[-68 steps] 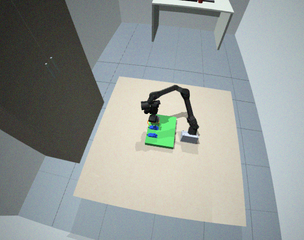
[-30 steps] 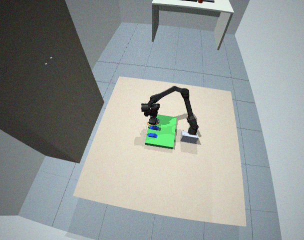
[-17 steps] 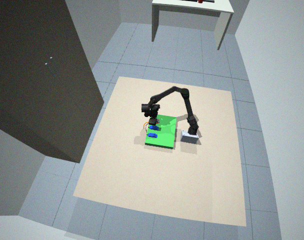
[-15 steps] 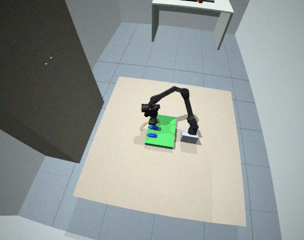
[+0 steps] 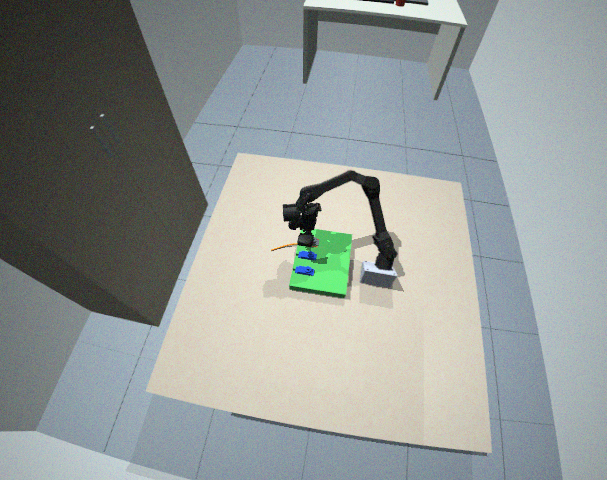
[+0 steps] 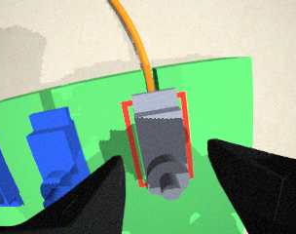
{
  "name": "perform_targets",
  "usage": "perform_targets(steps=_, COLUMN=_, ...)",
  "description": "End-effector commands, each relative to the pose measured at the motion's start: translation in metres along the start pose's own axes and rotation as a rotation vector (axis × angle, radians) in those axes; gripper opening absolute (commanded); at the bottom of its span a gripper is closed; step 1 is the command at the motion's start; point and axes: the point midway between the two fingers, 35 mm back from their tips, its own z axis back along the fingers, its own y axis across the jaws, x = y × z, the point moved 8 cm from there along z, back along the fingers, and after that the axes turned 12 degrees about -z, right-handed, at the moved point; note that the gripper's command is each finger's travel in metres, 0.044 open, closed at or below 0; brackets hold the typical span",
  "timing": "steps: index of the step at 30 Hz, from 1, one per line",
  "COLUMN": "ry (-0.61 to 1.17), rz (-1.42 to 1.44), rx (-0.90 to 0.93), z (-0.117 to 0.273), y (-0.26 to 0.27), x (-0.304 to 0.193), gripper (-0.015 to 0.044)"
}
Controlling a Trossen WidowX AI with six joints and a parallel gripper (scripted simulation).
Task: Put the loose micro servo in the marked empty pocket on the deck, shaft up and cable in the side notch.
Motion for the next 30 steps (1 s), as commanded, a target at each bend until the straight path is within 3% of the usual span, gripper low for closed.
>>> perform_targets(steps=1, ry=0.003, rz=0.005, rx=0.007, z=0.016, y=-0.002, x=-0.019, gripper=0.0292)
perform_targets(steps=7, ry=0.014, rz=0.005, rx=0.004, z=0.061, y=-0.018, x=-0.093, gripper=0.044)
perform_targets(steps=30, ry=-0.092, rz=0.02, rx=0.101, z=0.104, y=-0.027, x=-0.107, gripper=0.044)
